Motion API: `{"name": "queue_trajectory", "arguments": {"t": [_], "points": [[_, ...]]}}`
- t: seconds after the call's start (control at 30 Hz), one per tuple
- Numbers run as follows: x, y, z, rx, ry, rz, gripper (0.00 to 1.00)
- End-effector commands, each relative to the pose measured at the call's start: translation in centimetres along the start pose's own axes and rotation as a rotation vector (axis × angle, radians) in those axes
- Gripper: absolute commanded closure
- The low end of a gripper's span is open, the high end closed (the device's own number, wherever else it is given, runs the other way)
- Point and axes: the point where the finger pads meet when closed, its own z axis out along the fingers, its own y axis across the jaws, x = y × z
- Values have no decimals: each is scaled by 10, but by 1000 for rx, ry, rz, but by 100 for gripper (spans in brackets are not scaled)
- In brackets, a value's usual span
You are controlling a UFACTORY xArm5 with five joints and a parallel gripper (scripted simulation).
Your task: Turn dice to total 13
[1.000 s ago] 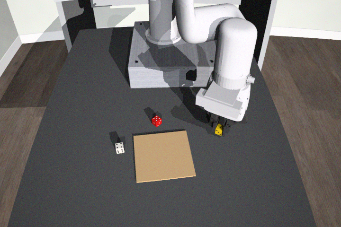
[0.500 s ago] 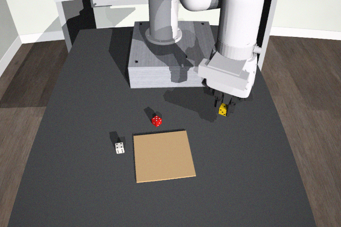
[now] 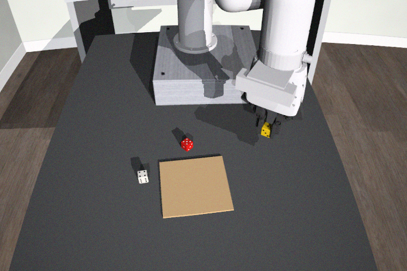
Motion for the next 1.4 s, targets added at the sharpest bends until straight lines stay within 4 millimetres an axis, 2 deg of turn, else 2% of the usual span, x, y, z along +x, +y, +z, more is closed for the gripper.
{"name": "queue_trajectory", "arguments": {"t": [0.0,0.37,0.47,0.53,0.73,0.93,1.03,1.1,1.37], "points": [[1,-1,-1,3,2,69,85],[3,-2,1,3,2,455,85],[3,-2,1,3,2,456,85],[4,-3,1,3,2,596,85],[4,-3,2,4,1,749,85],[5,-4,3,4,1,975,85],[6,-4,3,4,1,995,85],[6,-4,4,4,1,1117,85],[7,-5,5,4,0,1372,85]]}}
